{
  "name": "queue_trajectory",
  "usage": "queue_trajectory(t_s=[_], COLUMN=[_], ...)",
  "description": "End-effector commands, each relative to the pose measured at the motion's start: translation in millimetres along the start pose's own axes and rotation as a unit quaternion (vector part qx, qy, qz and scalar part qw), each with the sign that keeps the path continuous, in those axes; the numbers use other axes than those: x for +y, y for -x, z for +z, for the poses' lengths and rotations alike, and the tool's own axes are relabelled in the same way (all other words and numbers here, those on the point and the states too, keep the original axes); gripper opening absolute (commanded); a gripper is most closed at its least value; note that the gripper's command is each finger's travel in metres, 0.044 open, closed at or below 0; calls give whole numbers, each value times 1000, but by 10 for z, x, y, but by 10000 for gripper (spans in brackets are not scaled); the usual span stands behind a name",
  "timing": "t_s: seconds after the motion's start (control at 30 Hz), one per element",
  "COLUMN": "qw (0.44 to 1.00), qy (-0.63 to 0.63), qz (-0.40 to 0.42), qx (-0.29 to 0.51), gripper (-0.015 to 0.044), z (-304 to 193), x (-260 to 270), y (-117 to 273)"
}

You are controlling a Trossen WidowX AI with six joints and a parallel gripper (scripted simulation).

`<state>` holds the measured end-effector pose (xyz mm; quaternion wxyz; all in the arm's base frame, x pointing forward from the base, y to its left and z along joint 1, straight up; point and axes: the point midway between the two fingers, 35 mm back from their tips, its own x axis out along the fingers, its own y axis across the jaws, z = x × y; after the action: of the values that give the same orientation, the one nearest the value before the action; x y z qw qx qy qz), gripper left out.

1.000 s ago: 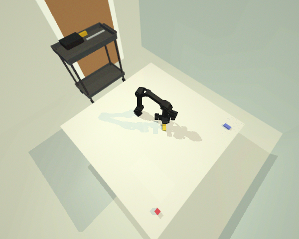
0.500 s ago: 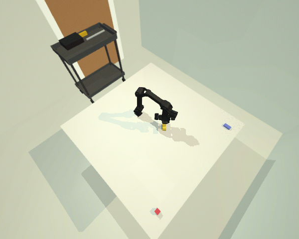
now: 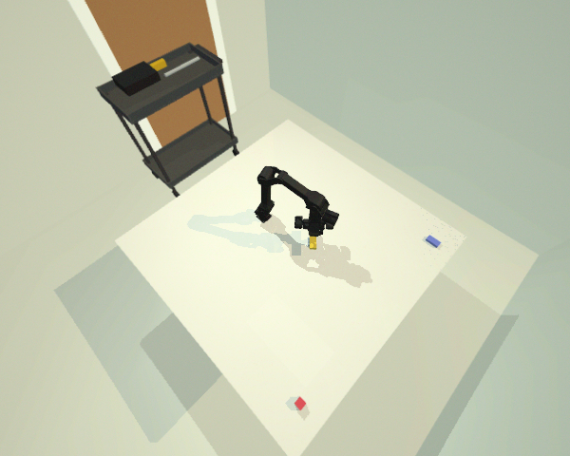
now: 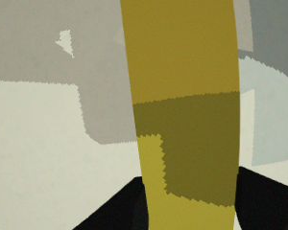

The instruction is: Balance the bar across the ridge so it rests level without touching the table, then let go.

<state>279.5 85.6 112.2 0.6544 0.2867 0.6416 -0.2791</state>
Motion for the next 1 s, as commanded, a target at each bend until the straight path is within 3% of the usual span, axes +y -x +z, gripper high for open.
queue_trajectory(t_s=[0.0,0.97], qw=[1000,1000], qy=[-3,0], qz=[3,0], qx=[1,0], gripper=[0,0], z=[0,0], x=[12,0], y=[17,4])
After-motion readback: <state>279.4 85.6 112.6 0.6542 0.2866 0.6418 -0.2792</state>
